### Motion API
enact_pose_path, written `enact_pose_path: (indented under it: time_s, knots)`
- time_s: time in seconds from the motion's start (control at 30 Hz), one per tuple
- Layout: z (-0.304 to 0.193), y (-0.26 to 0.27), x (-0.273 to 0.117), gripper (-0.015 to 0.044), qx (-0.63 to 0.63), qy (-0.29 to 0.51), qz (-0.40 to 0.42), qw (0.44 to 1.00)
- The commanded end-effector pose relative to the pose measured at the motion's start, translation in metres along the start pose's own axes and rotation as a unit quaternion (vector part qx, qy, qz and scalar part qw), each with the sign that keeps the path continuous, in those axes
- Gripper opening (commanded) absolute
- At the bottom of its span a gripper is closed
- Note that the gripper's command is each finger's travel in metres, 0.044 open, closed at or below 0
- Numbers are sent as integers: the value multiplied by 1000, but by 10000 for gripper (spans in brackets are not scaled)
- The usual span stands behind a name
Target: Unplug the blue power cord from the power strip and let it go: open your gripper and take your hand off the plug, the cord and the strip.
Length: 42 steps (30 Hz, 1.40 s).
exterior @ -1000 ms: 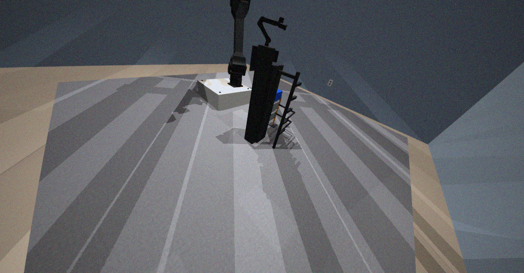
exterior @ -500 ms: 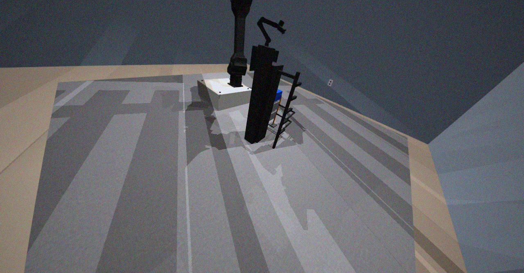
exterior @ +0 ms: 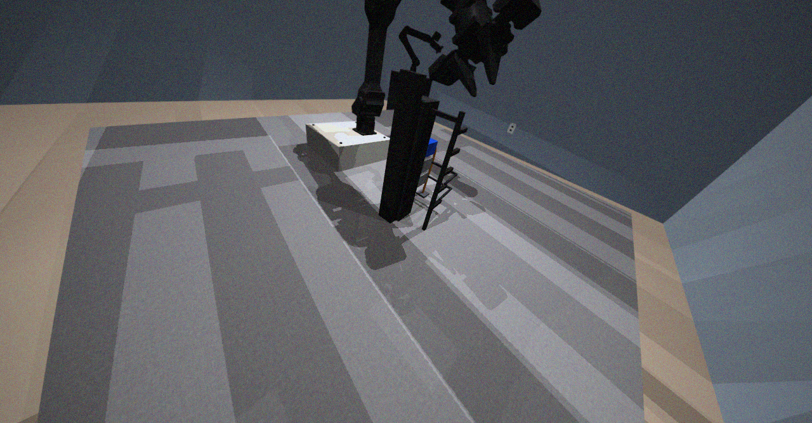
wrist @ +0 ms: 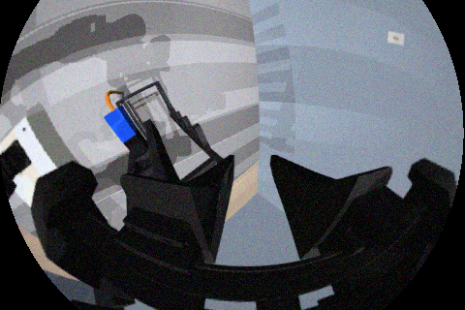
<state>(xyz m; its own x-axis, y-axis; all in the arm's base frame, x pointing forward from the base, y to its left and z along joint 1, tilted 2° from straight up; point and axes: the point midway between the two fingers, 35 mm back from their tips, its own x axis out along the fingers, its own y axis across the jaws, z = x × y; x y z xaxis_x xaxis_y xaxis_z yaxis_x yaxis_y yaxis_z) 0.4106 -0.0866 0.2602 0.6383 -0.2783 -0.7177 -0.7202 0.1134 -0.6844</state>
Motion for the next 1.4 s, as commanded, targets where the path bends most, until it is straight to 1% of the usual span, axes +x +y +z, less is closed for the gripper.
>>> enact_pose_path:
  time_s: [0.0, 0.1, 0.2, 0.27, 0.77, 1.37]
  knots:
    - [38, 66, 19, 160, -72, -63, 142, 985]
    - [53, 106, 20, 160, -111, -97, 229, 962]
    - [65, 146, 14, 160, -146, -132, 316, 928]
    - [69, 161, 9, 160, -159, -145, 350, 912]
    - [68, 161, 11, 160, -160, -147, 354, 910]
    - [42, 156, 21, 160, -160, -146, 354, 910]
